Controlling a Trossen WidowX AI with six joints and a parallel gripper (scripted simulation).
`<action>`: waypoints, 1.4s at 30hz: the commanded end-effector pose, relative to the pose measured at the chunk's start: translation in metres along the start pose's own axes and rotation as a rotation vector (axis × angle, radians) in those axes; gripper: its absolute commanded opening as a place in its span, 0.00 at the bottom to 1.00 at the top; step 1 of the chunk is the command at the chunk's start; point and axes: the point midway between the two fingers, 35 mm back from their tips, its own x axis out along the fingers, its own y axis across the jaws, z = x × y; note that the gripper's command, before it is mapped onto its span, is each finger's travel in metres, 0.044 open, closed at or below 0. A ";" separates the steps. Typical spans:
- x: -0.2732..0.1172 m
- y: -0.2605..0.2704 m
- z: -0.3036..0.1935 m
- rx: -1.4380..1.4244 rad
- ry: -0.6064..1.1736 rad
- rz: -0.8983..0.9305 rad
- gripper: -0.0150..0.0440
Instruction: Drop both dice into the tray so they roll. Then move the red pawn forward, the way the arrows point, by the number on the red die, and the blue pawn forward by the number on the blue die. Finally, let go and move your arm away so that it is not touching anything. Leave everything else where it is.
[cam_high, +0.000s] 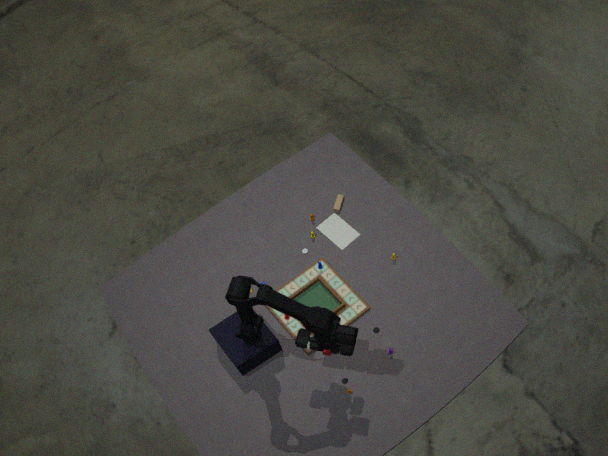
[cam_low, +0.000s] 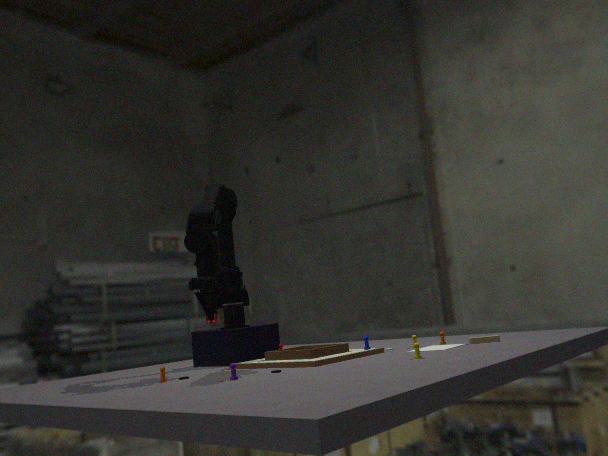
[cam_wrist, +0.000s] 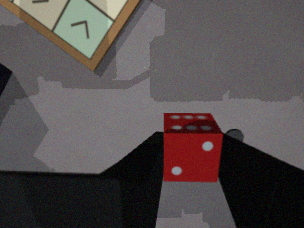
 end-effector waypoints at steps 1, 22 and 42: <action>0.002 0.001 0.019 0.042 -0.006 0.000 0.25; 0.018 0.025 0.115 0.286 -0.018 0.013 0.25; 0.031 0.076 0.190 0.542 -0.012 0.017 0.25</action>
